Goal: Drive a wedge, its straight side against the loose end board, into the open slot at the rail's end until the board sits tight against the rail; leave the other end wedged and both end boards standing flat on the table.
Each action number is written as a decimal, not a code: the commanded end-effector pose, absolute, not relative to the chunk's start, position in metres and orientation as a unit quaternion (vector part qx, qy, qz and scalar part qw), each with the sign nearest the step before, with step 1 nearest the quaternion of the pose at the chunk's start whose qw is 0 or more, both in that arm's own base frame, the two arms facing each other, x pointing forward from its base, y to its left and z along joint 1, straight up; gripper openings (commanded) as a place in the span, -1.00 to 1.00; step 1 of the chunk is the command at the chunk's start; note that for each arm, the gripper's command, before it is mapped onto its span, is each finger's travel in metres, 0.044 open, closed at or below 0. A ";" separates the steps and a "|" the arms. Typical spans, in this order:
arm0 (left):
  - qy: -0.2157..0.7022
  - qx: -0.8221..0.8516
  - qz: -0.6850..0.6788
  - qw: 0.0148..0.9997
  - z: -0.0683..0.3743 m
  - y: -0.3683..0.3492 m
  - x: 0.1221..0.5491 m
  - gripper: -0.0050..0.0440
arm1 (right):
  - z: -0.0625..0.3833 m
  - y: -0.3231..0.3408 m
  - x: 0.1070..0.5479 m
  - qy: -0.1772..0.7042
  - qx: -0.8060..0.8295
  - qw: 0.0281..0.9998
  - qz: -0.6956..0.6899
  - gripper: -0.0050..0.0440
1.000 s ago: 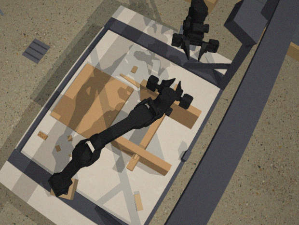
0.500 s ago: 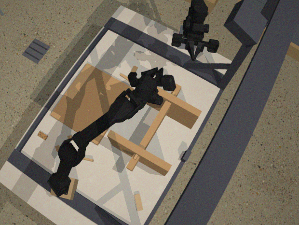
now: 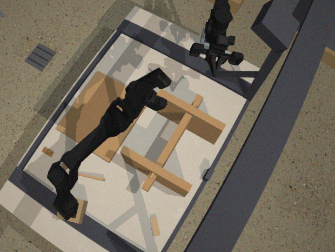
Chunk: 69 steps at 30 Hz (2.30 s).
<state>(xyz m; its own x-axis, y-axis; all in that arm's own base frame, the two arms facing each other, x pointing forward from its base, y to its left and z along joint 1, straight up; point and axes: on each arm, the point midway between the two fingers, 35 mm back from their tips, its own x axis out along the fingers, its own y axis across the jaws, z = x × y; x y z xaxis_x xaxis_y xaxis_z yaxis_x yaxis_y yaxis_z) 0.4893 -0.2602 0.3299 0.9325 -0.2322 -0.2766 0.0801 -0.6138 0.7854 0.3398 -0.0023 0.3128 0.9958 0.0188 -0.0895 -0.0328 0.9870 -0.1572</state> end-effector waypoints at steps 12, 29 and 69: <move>-0.020 0.741 -0.129 0.659 0.364 -0.179 0.460 -0.40 | 0.285 -0.016 0.386 0.217 -0.227 0.945 0.090 -1.00; 0.004 0.540 -0.087 0.837 0.366 -0.106 0.421 -0.40 | 0.237 -0.034 0.408 0.354 -0.309 0.853 0.229 -1.00; -0.045 -0.022 -0.003 0.999 0.328 0.002 0.308 -0.40 | 0.194 -0.055 0.401 0.406 -0.306 0.719 0.474 -1.00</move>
